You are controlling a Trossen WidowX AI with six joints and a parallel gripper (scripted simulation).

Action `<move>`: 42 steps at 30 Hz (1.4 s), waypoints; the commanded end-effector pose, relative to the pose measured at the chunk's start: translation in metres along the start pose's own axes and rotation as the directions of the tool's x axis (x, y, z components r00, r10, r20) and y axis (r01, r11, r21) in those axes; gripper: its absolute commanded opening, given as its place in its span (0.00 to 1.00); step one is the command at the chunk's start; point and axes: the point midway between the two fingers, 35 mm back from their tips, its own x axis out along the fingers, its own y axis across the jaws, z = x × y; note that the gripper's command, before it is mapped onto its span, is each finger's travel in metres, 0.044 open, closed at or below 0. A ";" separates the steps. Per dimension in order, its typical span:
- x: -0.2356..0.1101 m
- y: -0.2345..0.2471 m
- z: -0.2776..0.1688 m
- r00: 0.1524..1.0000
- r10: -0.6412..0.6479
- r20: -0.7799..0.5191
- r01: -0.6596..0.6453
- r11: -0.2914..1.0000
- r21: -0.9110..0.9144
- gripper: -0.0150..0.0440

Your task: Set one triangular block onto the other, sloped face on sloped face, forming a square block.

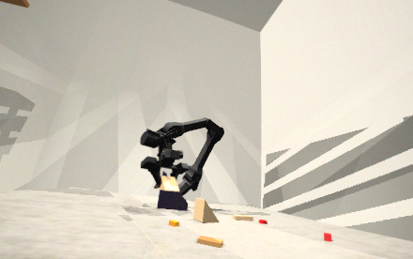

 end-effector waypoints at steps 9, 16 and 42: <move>-0.011 0.002 0.005 1.000 -0.017 -0.026 0.014 0.996 -0.083 0.25; -0.009 0.005 0.005 0.993 -0.055 -0.105 0.020 0.953 -0.302 0.25; -0.006 0.010 0.011 0.907 -0.263 -0.328 -0.185 0.449 -0.874 0.25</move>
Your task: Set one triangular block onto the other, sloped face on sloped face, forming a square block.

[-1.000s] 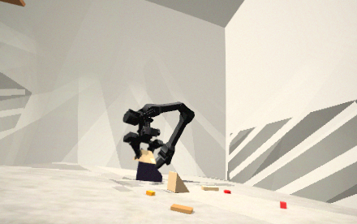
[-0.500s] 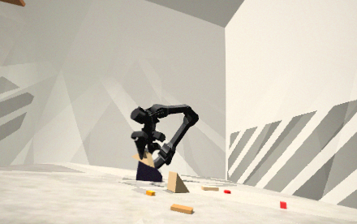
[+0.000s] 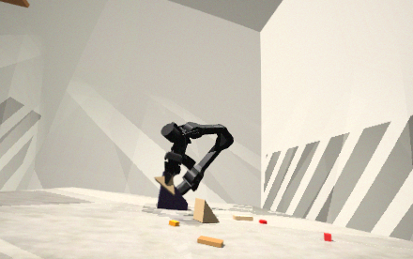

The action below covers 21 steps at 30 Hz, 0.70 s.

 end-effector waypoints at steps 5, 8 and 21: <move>-0.003 -0.003 0.002 0.995 0.001 -0.100 -0.025 0.971 -0.240 0.25; -0.004 -0.004 0.002 0.991 -0.002 -0.136 -0.043 0.944 -0.327 0.25; -0.007 -0.008 0.006 0.982 -0.009 -0.189 -0.078 0.891 -0.447 0.25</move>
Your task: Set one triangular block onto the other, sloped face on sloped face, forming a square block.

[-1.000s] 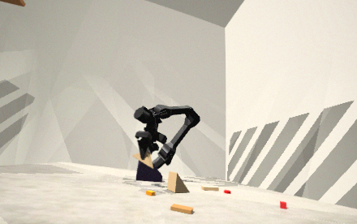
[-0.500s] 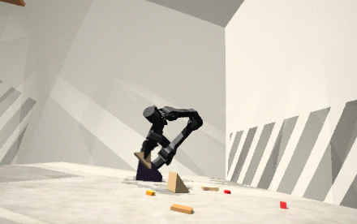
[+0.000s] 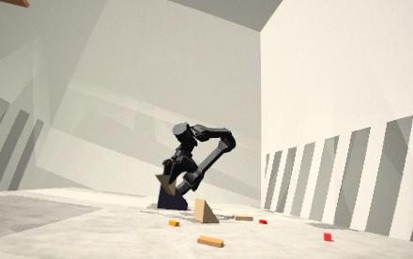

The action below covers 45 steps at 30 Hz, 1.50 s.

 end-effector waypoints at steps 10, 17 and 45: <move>-0.025 -0.035 0.016 1.000 0.005 -0.016 -0.005 1.000 -0.013 0.25; -0.041 -0.056 0.032 1.000 0.006 -0.018 -0.006 1.000 -0.013 0.25; -0.110 -0.114 0.126 1.000 -0.001 -0.008 0.001 1.000 -0.013 0.25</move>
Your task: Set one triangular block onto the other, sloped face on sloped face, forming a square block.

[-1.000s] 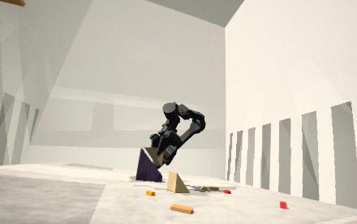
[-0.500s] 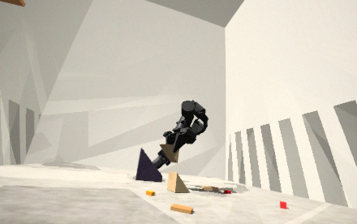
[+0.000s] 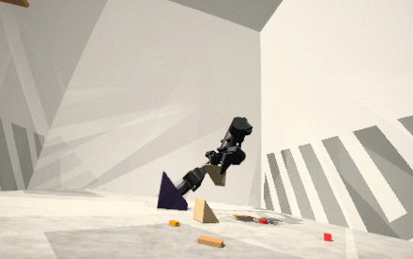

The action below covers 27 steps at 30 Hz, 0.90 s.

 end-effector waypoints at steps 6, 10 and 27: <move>-0.019 -0.004 0.027 1.000 -0.013 0.005 0.013 1.000 0.000 0.25; -0.008 -0.005 0.026 1.000 -0.013 0.005 0.013 1.000 0.000 0.25; 0.061 -0.005 0.028 1.000 -0.016 0.006 0.016 1.000 -0.001 0.25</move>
